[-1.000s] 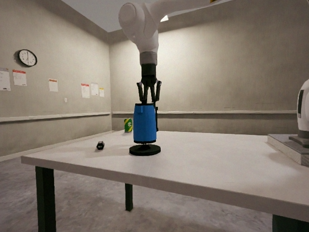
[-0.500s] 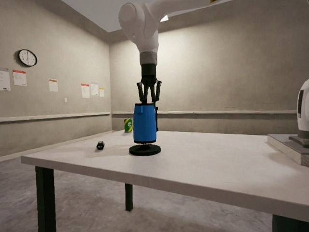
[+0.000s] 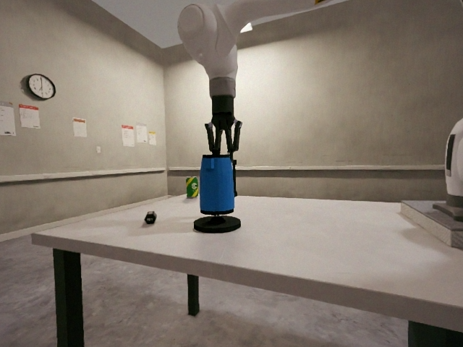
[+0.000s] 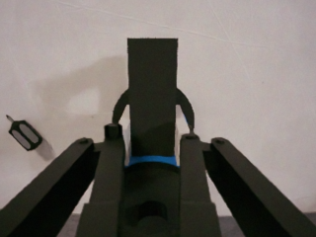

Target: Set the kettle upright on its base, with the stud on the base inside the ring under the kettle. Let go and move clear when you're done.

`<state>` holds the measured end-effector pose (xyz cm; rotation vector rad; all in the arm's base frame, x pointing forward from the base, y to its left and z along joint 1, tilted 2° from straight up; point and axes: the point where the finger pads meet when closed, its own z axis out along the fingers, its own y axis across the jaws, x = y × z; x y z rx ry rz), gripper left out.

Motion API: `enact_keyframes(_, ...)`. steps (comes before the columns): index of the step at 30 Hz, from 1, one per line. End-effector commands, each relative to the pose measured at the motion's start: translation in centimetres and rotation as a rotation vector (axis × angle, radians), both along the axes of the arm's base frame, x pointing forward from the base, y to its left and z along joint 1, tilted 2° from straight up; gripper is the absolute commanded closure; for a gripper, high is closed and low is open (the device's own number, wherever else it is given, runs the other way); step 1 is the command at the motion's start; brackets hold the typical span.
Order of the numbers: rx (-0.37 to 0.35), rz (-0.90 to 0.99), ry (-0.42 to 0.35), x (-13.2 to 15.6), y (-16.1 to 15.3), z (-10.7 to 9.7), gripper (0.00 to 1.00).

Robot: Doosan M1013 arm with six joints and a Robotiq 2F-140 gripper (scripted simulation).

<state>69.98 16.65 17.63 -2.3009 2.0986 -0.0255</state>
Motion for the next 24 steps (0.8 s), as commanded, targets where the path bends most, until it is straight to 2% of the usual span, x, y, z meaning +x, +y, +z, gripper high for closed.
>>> enact_keyframes(1, -0.005, 0.002, -0.006, 0.25, -0.06, 0.2, 0.9)
enact_keyframes(19, -0.005, 0.002, -0.006, 0.25, -0.05, 0.2, 0.9)
enact_keyframes(24, -0.005, 0.002, -0.004, 0.18, -0.07, -0.39, 0.9)
